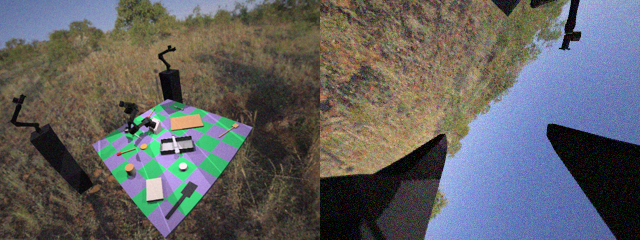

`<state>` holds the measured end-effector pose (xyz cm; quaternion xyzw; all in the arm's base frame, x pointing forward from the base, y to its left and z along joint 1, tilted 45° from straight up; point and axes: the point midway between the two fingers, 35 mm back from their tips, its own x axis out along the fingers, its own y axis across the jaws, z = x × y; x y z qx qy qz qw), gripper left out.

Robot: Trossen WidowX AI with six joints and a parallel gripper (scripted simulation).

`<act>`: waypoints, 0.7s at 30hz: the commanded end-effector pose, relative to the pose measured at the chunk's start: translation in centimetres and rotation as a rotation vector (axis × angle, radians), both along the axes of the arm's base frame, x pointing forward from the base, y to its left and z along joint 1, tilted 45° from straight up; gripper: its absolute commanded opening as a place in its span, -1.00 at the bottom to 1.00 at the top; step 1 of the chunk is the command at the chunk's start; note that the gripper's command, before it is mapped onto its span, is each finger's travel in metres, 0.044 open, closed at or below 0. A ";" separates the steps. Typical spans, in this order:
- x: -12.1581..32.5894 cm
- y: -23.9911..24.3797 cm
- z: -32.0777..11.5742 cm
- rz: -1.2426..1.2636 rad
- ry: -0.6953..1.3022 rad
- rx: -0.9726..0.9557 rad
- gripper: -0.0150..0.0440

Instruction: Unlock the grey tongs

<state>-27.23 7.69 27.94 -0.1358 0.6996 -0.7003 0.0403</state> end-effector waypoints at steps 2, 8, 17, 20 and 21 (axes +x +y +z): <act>0.0 0.8 -0.1 -0.031 -0.005 -0.001 0.69; 1.4 8.5 -1.2 -0.337 -0.068 -0.009 0.39; 9.4 20.7 -4.2 -0.880 -0.234 -0.037 0.39; 13.4 23.6 -5.3 -1.047 -0.297 -0.057 0.39; 14.8 24.3 -5.6 -1.097 -0.314 -0.063 0.39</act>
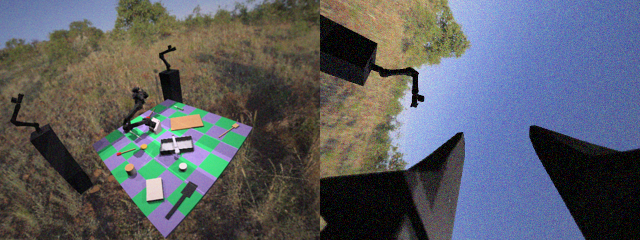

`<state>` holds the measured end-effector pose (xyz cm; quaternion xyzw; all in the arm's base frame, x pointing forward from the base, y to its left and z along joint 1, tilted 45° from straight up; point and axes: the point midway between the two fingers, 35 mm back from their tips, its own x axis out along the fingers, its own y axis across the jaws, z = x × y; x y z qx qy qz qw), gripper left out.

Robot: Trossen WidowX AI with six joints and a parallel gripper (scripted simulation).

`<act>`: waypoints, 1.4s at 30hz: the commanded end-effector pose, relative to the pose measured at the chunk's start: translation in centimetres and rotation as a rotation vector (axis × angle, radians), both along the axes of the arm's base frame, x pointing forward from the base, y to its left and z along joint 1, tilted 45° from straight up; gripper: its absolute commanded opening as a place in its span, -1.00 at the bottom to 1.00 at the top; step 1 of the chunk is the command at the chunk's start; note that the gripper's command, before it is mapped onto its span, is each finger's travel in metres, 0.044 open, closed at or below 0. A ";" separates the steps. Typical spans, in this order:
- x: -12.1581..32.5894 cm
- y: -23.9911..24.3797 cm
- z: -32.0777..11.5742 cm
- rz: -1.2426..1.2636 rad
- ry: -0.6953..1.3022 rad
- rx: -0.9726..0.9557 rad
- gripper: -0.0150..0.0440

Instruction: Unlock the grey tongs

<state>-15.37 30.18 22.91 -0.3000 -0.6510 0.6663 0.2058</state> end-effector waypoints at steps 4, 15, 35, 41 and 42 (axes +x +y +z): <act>9.1 4.4 -2.2 -0.337 -0.124 -0.071 0.39; 21.6 5.0 -5.7 -0.729 -0.243 -0.249 0.39; 45.7 -14.8 -13.1 -1.393 -0.620 -0.998 0.39; 47.6 -24.5 -14.4 -1.441 -0.661 -1.331 0.39; 47.7 -26.2 -14.5 -1.443 -0.661 -1.389 0.39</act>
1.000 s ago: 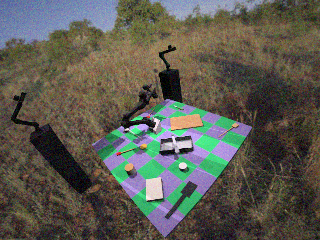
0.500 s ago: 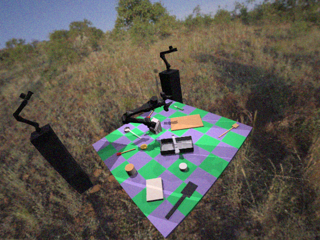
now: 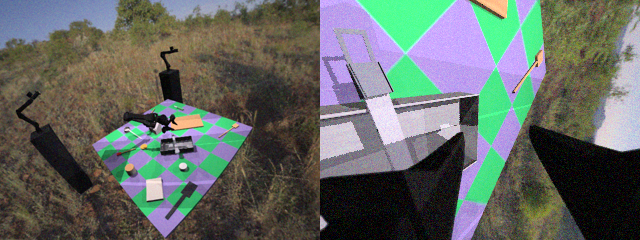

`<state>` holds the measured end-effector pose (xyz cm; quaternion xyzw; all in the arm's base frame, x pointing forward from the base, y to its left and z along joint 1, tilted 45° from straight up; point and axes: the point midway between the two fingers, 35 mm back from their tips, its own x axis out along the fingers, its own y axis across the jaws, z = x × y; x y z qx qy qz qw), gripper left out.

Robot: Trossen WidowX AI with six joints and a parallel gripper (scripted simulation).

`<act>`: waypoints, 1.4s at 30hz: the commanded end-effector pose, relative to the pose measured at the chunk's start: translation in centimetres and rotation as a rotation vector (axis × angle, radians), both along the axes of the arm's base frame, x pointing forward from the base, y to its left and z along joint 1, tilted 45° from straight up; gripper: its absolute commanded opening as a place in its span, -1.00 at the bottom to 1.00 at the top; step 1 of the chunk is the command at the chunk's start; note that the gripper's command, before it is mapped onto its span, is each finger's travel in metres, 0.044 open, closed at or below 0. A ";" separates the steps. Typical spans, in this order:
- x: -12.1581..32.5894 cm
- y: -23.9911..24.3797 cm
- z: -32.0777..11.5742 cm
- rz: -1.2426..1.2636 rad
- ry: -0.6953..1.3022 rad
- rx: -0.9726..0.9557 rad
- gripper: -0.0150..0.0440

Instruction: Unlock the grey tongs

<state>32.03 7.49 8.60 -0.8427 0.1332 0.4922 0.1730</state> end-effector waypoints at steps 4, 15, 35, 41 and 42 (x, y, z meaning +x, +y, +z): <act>-0.4 -9.6 -0.6 -0.154 0.146 -0.222 0.39; -0.1 -10.0 -1.3 -0.168 0.166 -0.243 0.39; 0.9 -10.9 -3.6 -0.168 0.166 -0.243 0.39; 1.2 -11.2 -4.5 -0.168 0.166 -0.243 0.39; 1.3 -11.3 -4.6 -0.168 0.166 -0.243 0.39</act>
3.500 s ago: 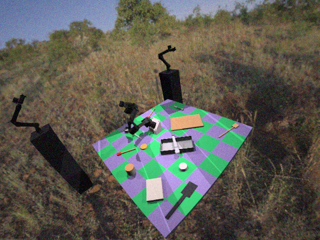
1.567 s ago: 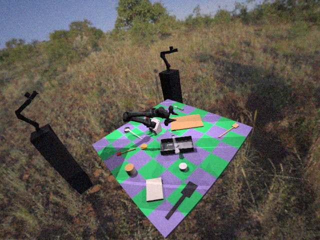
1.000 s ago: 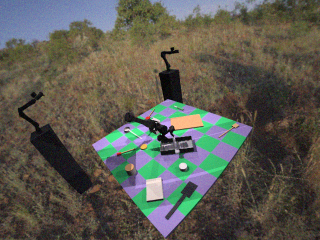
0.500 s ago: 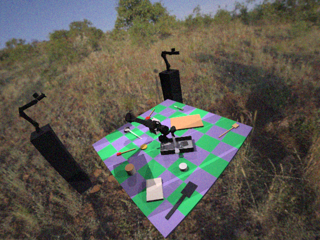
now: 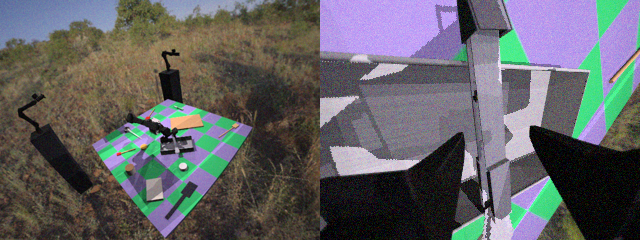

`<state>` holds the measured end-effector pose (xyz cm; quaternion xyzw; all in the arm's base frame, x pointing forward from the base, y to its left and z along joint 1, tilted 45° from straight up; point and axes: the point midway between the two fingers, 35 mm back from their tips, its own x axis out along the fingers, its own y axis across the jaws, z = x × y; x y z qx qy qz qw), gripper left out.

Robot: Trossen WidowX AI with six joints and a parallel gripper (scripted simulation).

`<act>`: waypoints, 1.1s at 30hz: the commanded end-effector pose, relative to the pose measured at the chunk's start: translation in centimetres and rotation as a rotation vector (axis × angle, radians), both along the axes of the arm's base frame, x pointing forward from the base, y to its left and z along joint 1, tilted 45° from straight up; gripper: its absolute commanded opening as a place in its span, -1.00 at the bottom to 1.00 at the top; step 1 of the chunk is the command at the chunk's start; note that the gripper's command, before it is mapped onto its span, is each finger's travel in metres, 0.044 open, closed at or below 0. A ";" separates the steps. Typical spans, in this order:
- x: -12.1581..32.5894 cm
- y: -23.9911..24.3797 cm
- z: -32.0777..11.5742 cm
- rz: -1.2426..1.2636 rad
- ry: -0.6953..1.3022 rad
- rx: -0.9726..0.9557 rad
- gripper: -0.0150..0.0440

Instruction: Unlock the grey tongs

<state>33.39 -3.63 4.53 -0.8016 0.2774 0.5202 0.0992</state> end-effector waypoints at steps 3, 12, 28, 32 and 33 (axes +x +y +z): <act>0.1 -0.3 -1.0 0.003 0.008 0.004 0.39; 0.4 -0.8 -2.3 0.003 0.008 0.003 0.39; 1.0 -1.6 -3.9 -0.001 0.001 -0.002 0.30; 1.0 -1.6 -3.9 -0.001 0.001 -0.002 -0.06; 1.0 -1.6 -3.9 -0.001 0.001 -0.002 -0.14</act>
